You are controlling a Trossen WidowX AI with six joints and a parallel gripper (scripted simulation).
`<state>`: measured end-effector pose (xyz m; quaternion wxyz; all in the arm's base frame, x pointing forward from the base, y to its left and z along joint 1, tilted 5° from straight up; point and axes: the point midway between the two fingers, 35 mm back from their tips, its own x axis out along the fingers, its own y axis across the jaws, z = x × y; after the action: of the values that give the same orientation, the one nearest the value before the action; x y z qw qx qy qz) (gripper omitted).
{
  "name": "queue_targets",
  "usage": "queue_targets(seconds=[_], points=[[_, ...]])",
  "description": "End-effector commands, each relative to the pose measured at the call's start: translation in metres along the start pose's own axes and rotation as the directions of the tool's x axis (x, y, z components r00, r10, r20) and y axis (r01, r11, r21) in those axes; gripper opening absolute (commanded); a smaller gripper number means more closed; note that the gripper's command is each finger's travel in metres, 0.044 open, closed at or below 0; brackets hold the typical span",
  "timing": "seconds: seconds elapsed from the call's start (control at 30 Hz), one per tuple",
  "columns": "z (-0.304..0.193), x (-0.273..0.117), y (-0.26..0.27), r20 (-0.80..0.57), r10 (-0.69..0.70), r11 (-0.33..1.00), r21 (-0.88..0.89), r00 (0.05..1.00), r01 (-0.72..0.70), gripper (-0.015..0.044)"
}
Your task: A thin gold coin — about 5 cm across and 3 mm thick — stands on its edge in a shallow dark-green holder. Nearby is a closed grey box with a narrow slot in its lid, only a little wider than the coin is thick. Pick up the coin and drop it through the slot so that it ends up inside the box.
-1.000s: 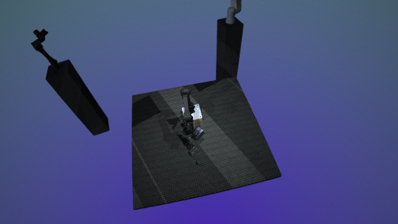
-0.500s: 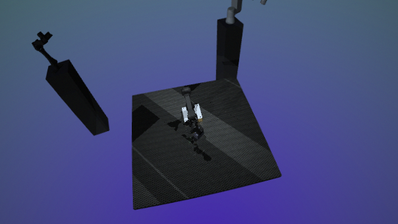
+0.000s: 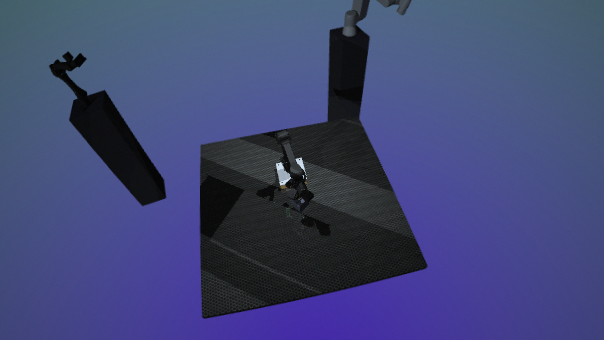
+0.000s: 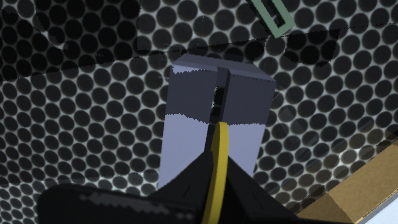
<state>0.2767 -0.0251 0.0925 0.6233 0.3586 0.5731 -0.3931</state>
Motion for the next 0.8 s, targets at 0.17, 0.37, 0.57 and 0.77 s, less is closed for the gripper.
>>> queue_targets(seconds=[0.17,0.37,0.57,0.77], points=[[0.0014,0.0,-0.0003,0.0,0.0,1.0,0.001,1.0,0.0,0.0],[0.0012,-0.0001,-0.0002,0.0,0.0,1.0,0.001,1.0,0.0,0.0],[-0.0027,-0.0022,0.0003,0.0,0.0,1.0,0.002,1.0,0.0,0.0],[-0.0049,-0.0043,0.0017,-0.001,0.0,1.0,0.011,1.0,0.0,0.0]])
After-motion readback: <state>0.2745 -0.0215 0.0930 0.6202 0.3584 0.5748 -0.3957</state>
